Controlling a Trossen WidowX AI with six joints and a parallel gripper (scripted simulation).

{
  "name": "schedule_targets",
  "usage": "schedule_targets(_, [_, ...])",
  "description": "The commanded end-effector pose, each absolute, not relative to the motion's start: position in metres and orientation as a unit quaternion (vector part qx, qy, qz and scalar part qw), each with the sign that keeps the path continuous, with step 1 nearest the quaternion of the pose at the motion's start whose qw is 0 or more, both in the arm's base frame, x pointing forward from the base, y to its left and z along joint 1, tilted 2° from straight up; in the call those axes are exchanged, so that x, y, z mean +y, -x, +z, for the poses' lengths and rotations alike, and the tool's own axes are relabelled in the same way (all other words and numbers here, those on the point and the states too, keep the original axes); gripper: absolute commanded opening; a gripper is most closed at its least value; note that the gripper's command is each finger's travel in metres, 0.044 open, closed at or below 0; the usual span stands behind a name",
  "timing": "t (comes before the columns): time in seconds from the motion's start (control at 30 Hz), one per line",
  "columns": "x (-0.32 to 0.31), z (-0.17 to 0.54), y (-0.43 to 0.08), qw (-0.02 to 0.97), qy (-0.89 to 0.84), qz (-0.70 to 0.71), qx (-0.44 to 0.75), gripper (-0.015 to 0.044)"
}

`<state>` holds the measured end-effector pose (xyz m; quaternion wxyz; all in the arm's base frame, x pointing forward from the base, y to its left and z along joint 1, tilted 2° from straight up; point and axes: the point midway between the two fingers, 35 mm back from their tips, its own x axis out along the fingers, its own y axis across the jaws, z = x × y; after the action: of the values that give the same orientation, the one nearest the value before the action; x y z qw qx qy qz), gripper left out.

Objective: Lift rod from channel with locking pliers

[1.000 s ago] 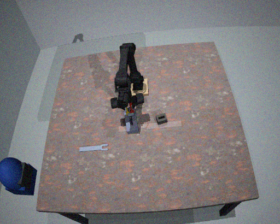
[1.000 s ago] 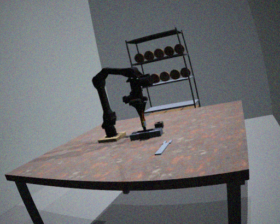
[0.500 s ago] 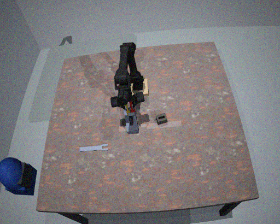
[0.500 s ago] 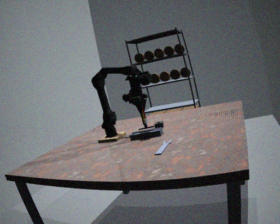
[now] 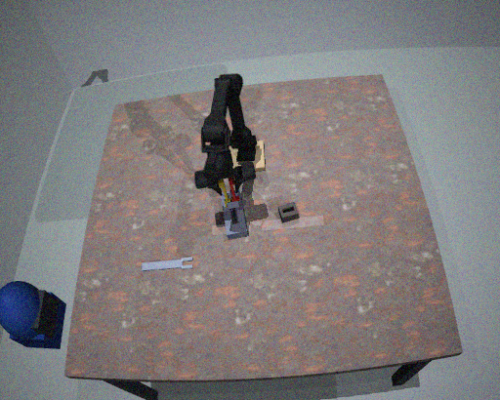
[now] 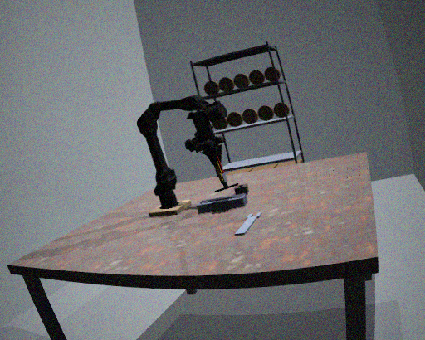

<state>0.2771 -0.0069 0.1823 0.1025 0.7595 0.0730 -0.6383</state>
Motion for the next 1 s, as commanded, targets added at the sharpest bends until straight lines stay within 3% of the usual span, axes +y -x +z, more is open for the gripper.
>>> schedule_targets(0.0, [-0.007, 0.194, -0.281, 0.101, -0.776, -0.618, 0.076, 0.0101])
schedule_targets(0.97, [-0.011, 0.242, -0.293, 0.094, -0.84, -0.528, 0.083, 0.0101])
